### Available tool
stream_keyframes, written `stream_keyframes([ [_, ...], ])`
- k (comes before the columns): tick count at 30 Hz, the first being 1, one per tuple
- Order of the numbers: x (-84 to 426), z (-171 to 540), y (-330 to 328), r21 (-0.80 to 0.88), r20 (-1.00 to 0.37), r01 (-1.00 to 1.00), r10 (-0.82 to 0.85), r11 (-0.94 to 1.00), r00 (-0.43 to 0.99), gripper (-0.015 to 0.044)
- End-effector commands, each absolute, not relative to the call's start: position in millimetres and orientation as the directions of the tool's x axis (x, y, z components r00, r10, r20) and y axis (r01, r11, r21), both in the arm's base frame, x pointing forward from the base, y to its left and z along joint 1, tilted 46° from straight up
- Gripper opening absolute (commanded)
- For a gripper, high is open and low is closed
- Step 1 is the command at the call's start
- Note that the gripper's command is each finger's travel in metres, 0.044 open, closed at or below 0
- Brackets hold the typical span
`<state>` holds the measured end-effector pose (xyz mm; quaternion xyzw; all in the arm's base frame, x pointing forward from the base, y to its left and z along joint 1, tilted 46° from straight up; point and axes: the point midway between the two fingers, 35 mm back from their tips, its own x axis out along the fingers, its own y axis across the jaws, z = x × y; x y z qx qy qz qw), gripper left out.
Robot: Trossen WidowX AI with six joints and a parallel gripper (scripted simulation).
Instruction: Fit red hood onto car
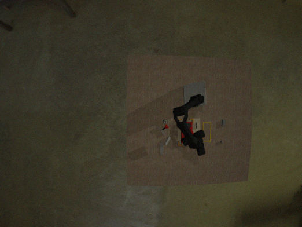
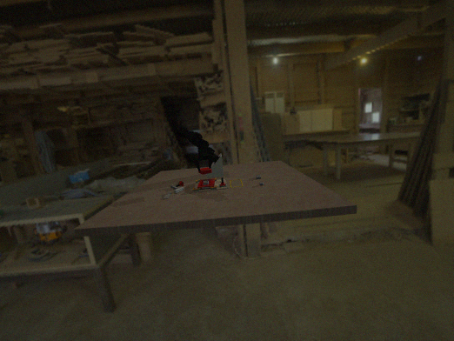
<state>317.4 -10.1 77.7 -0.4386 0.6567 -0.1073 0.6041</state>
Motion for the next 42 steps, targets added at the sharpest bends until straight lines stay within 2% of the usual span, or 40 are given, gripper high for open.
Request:
stream_keyframes([
  [1, 324, 77, -9, -0.695, -0.695, -0.360, -0.710, 0.623, 0.114, 0.0000],
  [15, 343, 75, -7, -0.718, -0.695, -0.059, -0.710, 0.693, 0.116, 0.0000],
  [42, 349, 42, -43, -0.719, -0.693, -0.054, -0.711, 0.692, 0.116, 0.0000],
])
